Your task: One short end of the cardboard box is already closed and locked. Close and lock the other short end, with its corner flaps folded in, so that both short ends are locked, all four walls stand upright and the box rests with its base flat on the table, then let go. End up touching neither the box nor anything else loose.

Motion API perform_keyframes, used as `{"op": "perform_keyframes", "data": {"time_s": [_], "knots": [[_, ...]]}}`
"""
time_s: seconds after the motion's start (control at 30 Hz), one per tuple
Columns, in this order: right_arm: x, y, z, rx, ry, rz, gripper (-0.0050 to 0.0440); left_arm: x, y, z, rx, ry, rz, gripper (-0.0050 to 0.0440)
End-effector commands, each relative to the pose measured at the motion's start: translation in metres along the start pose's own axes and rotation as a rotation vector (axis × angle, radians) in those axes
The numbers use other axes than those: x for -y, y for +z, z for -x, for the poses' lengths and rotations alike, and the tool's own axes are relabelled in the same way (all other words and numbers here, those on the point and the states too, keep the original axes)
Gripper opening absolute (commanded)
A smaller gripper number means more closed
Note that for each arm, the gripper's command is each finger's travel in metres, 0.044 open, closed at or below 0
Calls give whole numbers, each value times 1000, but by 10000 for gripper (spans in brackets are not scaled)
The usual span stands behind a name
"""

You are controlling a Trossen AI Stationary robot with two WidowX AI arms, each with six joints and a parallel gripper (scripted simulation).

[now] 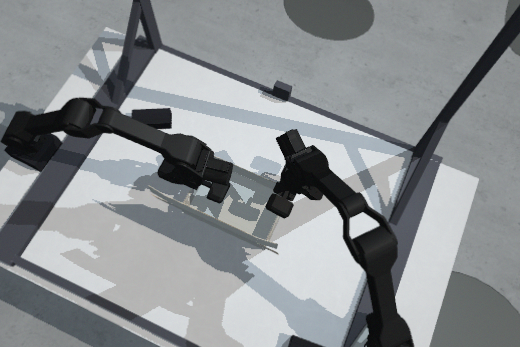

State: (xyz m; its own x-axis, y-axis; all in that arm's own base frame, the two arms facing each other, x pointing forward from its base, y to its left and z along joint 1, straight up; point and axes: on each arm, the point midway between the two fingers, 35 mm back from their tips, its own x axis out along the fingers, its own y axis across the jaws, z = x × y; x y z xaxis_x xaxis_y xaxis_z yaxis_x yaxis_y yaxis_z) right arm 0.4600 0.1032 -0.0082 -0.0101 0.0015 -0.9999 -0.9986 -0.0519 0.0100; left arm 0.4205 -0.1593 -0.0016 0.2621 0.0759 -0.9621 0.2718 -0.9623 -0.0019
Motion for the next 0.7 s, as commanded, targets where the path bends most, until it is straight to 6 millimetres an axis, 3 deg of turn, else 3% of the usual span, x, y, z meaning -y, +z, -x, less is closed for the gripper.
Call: {"op": "perform_keyframes", "data": {"time_s": [0.0,0.23,0.47,0.67], "knots": [[4,1,10,8,-26,3,440,-3,-5,9,-15,20,6,56],[4,1,17,9,-26,3,440,-3,-5,9,-15,20,6,56],[2,1,85,9,-26,3,440,-3,-5,9,-15,20,6,56],[1,1,87,9,-25,3,440,-3,-5,9,-15,20,6,56]]}}
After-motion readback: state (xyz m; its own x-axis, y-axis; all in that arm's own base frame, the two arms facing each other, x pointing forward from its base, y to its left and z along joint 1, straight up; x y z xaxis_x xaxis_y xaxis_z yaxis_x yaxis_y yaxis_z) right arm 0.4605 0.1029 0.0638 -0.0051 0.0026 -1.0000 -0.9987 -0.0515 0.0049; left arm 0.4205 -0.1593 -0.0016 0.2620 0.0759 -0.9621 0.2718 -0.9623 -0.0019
